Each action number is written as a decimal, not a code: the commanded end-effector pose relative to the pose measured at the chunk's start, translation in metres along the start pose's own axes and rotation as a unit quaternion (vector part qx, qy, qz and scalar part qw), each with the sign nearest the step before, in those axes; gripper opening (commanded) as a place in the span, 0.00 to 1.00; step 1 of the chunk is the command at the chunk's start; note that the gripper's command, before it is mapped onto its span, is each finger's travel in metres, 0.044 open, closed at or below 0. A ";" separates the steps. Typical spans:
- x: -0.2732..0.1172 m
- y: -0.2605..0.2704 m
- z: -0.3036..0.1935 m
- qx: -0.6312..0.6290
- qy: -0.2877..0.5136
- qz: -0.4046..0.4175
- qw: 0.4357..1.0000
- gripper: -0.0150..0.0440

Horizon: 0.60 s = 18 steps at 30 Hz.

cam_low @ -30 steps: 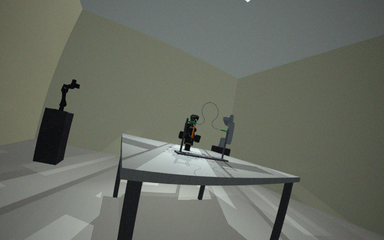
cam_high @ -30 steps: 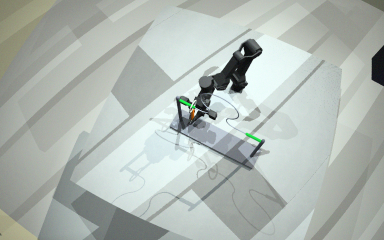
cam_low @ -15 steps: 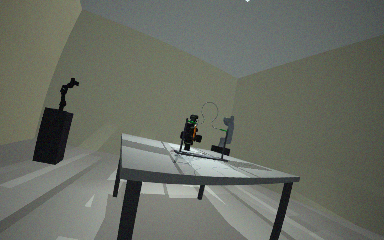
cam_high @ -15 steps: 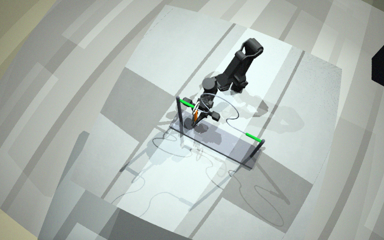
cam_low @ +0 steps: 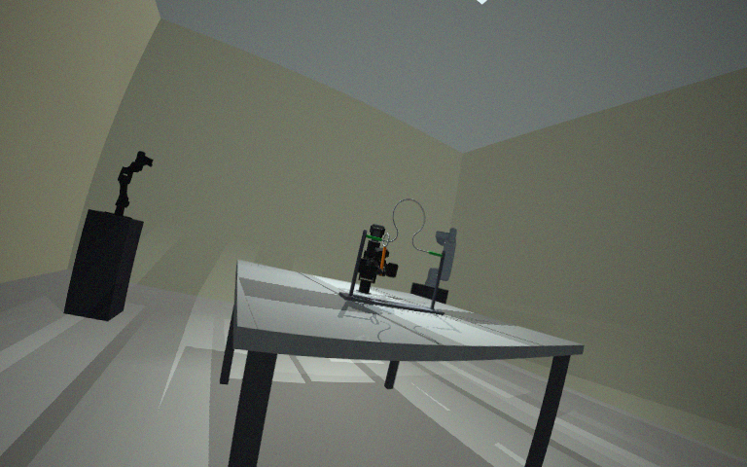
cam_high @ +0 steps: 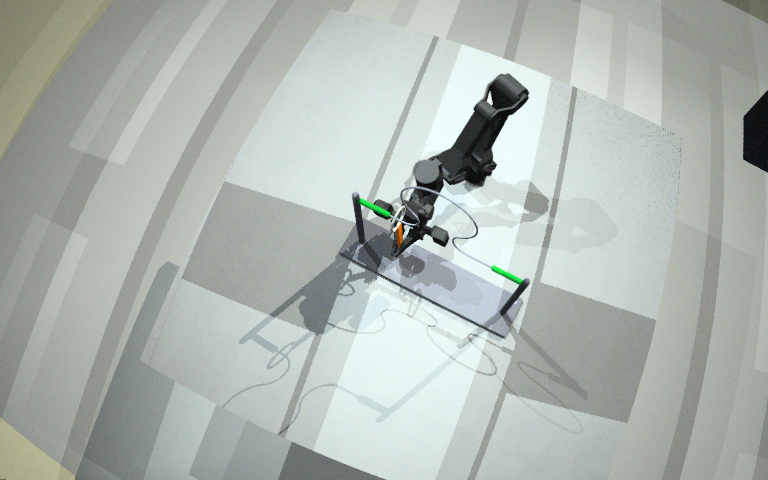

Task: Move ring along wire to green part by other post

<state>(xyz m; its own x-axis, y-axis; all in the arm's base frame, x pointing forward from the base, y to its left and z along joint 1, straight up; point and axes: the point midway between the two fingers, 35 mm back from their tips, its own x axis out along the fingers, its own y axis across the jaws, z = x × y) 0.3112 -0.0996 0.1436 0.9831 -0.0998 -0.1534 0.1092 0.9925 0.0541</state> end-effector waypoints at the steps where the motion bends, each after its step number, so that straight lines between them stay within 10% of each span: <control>1: -0.001 0.009 -0.004 0.020 0.005 0.002 1.000 0.00; 18: -0.002 0.062 0.005 0.158 0.005 0.027 0.987 0.00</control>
<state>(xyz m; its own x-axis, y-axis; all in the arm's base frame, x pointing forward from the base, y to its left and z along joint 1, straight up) 0.3162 -0.0480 0.1502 0.9872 -0.0517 -0.1511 0.0972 0.9454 0.3111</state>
